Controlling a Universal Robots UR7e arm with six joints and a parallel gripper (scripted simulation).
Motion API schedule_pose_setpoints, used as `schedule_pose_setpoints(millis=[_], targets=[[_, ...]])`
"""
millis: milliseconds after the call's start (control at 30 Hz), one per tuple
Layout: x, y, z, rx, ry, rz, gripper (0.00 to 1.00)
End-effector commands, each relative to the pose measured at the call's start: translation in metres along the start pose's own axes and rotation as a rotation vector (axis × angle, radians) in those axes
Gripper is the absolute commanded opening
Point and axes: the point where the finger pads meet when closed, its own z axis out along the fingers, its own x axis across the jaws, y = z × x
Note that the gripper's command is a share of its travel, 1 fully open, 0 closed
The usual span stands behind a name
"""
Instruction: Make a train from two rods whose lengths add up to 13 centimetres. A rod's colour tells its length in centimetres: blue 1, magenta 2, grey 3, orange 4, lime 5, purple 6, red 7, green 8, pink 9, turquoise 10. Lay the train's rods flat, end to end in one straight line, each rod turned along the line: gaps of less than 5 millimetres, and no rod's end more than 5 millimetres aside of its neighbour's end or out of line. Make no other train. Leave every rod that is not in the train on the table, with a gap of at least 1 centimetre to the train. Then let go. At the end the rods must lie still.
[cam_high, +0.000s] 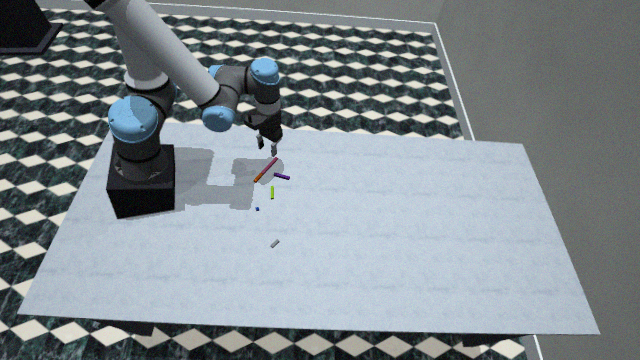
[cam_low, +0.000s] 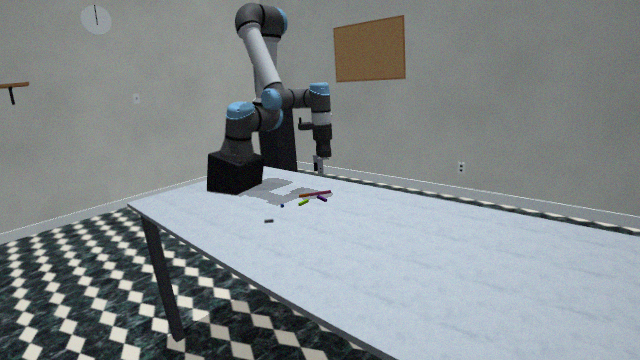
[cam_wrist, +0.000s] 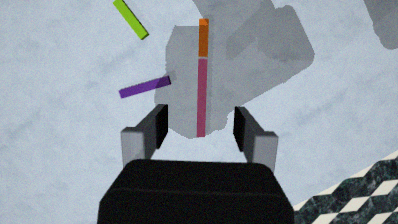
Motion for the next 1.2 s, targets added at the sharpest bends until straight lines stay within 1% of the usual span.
schedule_pose_setpoints(millis=[0,200,267,567,700,767,900,1167], targets=[[0.0,0.0,-0.006,-0.001,-0.002,0.0,1.0],[0.0,0.0,-0.026,-0.001,-0.002,0.0,1.0],[0.0,0.0,-0.026,-0.001,-0.002,0.0,1.0],[0.0,0.0,-0.07,-0.001,-0.002,0.0,1.0],[0.0,0.0,-0.083,-0.001,-0.002,0.0,1.0],[0.0,0.0,-0.087,-0.001,-0.002,0.0,1.0],[0.0,0.0,-0.089,-0.001,-0.002,0.0,1.0],[0.0,0.0,-0.09,-0.001,-0.002,0.0,1.0]])
